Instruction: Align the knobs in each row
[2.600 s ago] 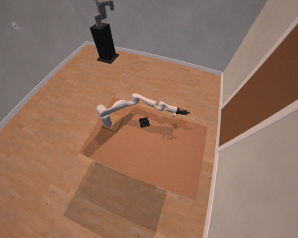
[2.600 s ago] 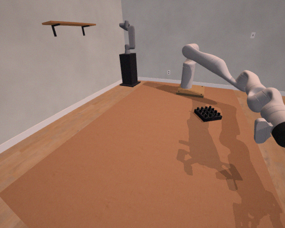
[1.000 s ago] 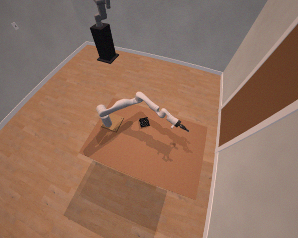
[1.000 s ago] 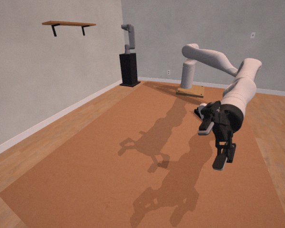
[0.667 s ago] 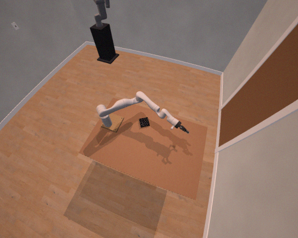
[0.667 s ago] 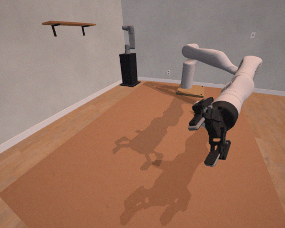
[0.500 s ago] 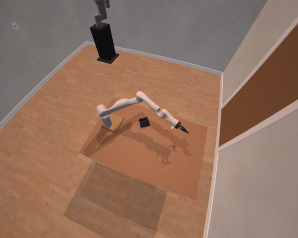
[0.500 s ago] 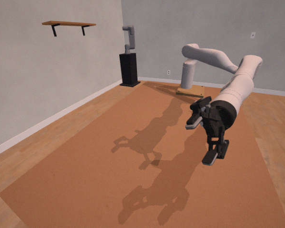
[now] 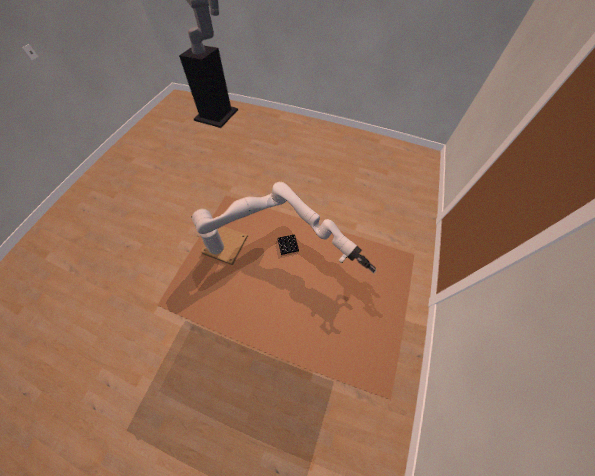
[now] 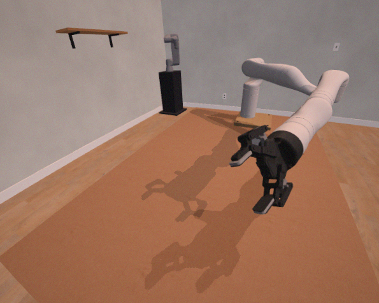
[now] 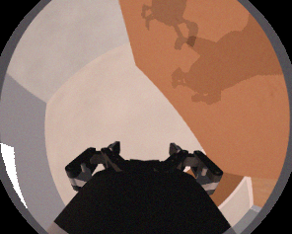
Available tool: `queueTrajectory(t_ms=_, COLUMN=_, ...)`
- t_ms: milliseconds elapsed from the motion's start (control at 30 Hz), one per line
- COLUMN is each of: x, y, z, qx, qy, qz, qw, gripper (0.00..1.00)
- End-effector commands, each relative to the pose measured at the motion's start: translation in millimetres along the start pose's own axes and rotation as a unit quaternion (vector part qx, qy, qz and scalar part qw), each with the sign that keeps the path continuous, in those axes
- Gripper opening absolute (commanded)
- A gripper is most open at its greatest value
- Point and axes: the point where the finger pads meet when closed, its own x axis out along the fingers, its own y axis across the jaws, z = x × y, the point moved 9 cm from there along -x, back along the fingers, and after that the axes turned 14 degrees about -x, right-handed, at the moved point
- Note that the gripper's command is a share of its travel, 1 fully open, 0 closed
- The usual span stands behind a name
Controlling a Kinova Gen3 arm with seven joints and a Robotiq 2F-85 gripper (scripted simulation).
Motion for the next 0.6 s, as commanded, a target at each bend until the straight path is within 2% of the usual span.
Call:
queueTrajectory(t_ms=0, x=4.2, y=-7.7, z=-9.8, qx=0.008, qy=0.013, qz=-0.002, qw=1.0, gripper=1.0)
queueTrajectory(t_ms=200, x=4.2, y=-7.7, z=-9.8, qx=0.008, qy=0.013, qz=-0.002, qw=1.0, gripper=1.0)
queueTrajectory(t_ms=267, x=8.0, y=-12.5, z=-21.4, qx=0.015, qy=0.028, qz=-0.002, qw=1.0, gripper=1.0)
queueTrajectory(t_ms=467, x=8.0, y=-12.5, z=-21.4, qx=0.015, qy=0.028, qz=-0.002, qw=1.0, gripper=1.0)
queueTrajectory(t_ms=567, x=11.6, y=-17.2, z=-33.4, qx=0.022, qy=0.043, qz=-0.003, qw=0.999, gripper=1.0)
